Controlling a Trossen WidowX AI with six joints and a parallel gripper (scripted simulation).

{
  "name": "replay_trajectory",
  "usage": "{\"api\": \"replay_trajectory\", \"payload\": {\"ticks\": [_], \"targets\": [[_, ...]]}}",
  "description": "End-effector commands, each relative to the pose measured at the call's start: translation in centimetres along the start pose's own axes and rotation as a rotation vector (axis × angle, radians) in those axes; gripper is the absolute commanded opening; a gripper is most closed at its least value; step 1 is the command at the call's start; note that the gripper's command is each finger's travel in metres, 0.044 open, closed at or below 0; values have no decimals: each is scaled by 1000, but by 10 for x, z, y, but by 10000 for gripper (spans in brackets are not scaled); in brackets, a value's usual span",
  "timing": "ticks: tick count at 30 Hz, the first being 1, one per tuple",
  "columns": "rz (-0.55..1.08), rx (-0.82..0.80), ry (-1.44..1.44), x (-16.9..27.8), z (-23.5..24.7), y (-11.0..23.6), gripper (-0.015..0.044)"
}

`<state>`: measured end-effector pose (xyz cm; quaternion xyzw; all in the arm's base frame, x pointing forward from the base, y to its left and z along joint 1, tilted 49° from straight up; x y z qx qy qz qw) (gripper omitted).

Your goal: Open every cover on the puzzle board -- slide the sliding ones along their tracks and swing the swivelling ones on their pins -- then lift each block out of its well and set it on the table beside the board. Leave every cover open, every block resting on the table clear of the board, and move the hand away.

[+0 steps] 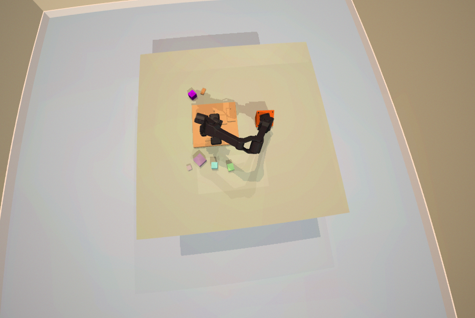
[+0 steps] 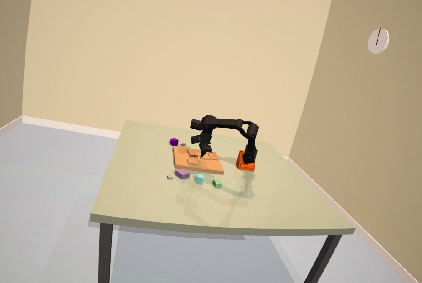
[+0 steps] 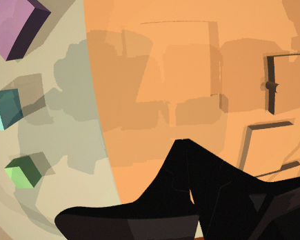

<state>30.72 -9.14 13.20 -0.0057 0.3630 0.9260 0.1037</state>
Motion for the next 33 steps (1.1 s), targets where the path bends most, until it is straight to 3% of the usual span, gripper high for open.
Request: {"api": "replay_trajectory", "payload": {"ticks": [1,33], "targets": [[-1,-5,-4,0,0,-4,0],[-1,-7,-4,1,1,-35,0]]}}
Point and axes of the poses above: the point midway between the two fingers, 35 mm back from their tips, its own y axis back along the fingers, its own z axis across the jaws, x = y × z, the point moved 6 cm from there along y, back along the fingers, and after that the axes turned 3 degrees about y, right-handed, at the moved point
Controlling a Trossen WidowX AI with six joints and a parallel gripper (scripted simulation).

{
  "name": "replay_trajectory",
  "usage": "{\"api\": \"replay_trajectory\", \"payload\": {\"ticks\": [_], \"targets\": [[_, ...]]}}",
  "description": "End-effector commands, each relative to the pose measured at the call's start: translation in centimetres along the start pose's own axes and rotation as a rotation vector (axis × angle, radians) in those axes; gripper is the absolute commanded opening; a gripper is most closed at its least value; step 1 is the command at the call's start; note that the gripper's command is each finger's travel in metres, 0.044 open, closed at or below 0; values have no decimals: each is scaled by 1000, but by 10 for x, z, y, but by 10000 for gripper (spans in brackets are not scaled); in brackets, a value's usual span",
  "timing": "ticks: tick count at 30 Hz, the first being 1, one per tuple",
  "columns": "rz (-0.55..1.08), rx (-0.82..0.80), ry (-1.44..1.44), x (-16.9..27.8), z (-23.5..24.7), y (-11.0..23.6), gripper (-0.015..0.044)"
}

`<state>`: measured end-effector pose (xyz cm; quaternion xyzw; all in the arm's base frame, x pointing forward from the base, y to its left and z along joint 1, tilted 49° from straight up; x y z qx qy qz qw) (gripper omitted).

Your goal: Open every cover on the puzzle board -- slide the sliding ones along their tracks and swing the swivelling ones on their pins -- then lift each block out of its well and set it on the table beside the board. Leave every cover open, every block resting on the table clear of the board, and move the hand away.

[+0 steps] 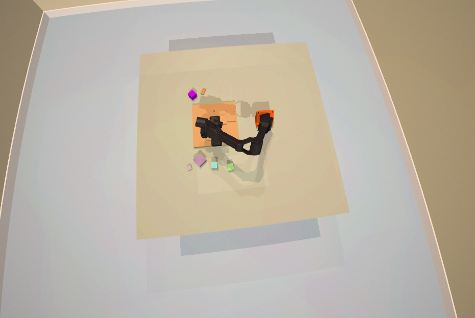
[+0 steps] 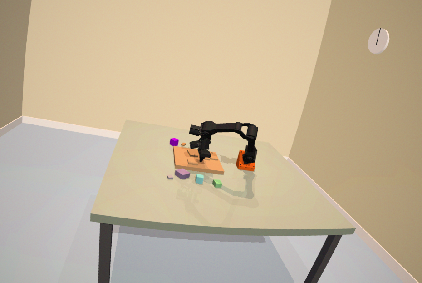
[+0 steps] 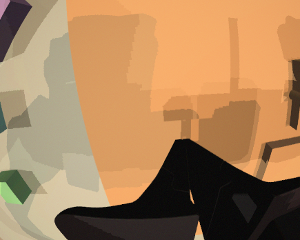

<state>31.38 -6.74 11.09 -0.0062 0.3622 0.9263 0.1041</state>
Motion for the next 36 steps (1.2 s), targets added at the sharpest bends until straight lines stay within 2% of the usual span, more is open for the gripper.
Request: {"api": "replay_trajectory", "payload": {"ticks": [1,36], "targets": [[0,-5,-4,1,0,-4,0],[-1,-6,-3,-25,0,-8,0]]}}
Point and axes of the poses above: the point midway between the two fingers, 35 mm back from their tips, its own y axis back along the fingers, its own z axis across the jaws, x = y × z, the point moved 6 cm from there along y, back along the fingers, and after that the axes turned 3 degrees about y, right-handed, at the moved point
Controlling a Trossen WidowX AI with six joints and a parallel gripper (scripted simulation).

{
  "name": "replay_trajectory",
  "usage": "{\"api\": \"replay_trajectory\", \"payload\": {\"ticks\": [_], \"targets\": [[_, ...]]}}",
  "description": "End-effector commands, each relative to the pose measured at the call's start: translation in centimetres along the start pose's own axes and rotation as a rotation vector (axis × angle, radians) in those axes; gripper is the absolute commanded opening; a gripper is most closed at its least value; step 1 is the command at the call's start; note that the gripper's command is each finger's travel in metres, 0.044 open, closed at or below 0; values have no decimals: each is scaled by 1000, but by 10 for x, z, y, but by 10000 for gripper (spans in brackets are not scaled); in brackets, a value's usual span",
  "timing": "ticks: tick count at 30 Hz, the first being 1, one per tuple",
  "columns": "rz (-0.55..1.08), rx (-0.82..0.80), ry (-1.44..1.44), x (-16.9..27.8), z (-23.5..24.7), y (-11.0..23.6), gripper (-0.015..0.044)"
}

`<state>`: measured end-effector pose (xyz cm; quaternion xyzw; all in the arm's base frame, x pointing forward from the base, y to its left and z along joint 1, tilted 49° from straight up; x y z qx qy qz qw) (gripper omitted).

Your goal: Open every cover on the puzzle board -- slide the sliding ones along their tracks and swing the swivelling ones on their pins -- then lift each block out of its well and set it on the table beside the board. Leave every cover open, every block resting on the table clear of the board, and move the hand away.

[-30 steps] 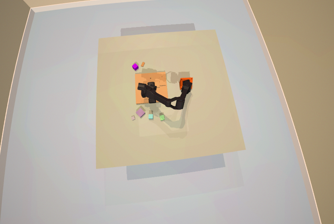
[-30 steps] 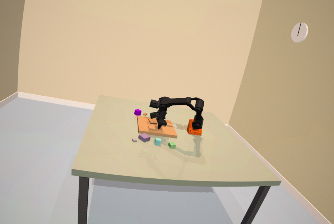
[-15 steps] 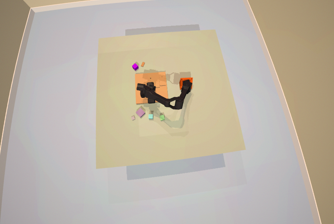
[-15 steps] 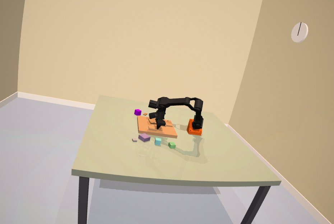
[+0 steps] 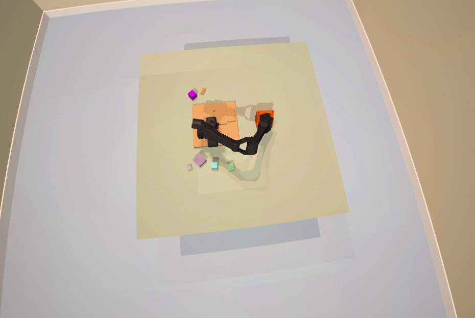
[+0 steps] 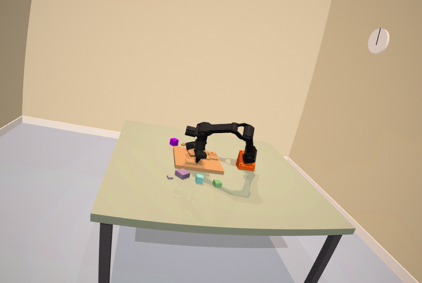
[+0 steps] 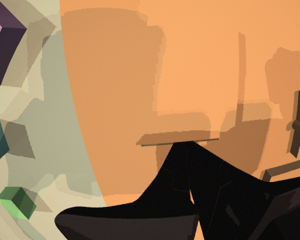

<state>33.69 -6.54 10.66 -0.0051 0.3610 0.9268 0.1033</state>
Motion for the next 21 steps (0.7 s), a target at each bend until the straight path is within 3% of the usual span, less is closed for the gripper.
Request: {"api": "replay_trajectory", "payload": {"ticks": [1,21], "targets": [[-4,-4,-1,-5,1,1,0],[-4,-4,0,-25,0,1,0]]}}
Point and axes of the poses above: the point midway between the two fingers, 35 mm back from their tips, its own y axis back along the fingers, its own z axis across the jaws, x = y × z, the point moved 6 cm from there along y, back along the fingers, and after that the axes turned 3 degrees about y, right-handed, at the moved point
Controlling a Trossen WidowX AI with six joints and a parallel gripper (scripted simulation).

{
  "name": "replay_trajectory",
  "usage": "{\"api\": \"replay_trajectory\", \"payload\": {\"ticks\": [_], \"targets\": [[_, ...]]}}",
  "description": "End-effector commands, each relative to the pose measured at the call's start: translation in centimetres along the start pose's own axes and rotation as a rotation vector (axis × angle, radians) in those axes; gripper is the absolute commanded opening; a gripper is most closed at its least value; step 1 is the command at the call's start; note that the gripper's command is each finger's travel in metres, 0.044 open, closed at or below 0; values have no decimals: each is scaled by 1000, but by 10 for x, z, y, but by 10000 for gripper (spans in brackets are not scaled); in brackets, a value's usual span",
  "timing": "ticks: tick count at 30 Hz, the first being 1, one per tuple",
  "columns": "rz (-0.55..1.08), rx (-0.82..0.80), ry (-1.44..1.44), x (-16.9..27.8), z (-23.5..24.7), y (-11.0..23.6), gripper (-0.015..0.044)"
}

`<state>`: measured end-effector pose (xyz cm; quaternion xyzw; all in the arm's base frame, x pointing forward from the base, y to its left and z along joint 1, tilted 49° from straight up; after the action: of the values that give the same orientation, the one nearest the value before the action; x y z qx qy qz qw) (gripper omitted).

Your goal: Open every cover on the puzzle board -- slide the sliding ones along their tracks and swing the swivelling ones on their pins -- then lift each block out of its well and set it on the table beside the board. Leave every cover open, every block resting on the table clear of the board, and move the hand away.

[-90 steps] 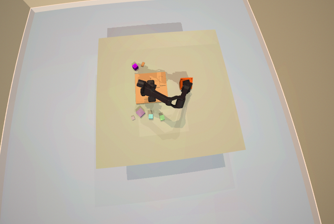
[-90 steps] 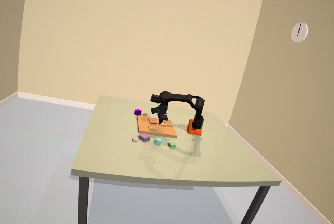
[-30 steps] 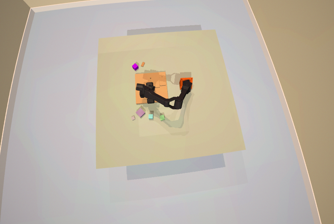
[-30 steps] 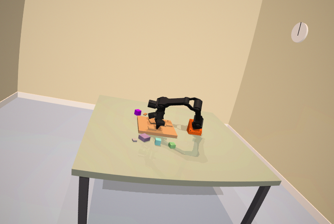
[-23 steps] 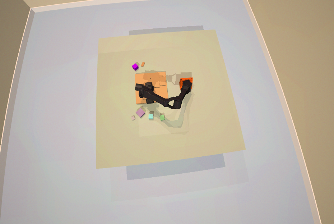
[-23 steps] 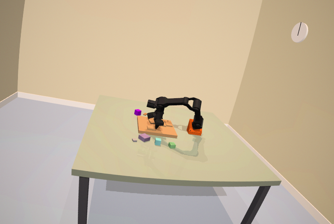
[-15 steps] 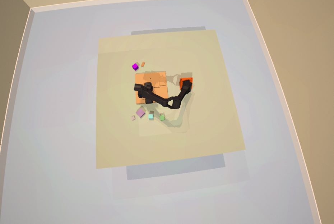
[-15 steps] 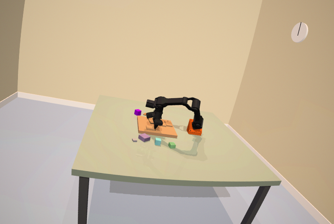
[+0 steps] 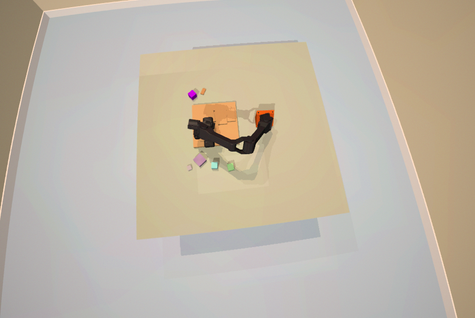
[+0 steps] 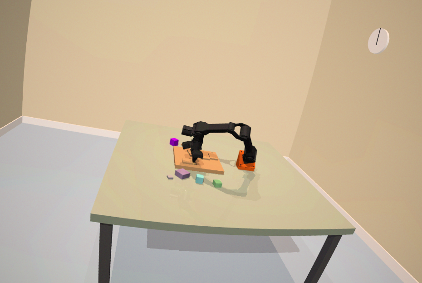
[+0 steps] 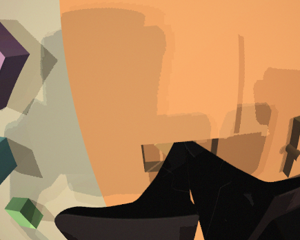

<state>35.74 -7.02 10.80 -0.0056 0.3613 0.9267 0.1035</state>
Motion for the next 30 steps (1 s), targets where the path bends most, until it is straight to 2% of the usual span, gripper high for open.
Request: {"api": "replay_trajectory", "payload": {"ticks": [1,30], "targets": [[-4,-5,-1,-5,1,0,0],[-5,-5,0,-33,-1,-1,0]]}}
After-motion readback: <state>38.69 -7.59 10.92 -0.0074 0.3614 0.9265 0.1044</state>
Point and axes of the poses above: the point midway between the two fingers, 35 mm back from their tips, its own y axis back along the fingers, its own z axis across the jaws, x = y × z, the point moved 6 cm from there along y, back along the fingers, and after that the axes turned 3 degrees about y, right-handed, at the moved point
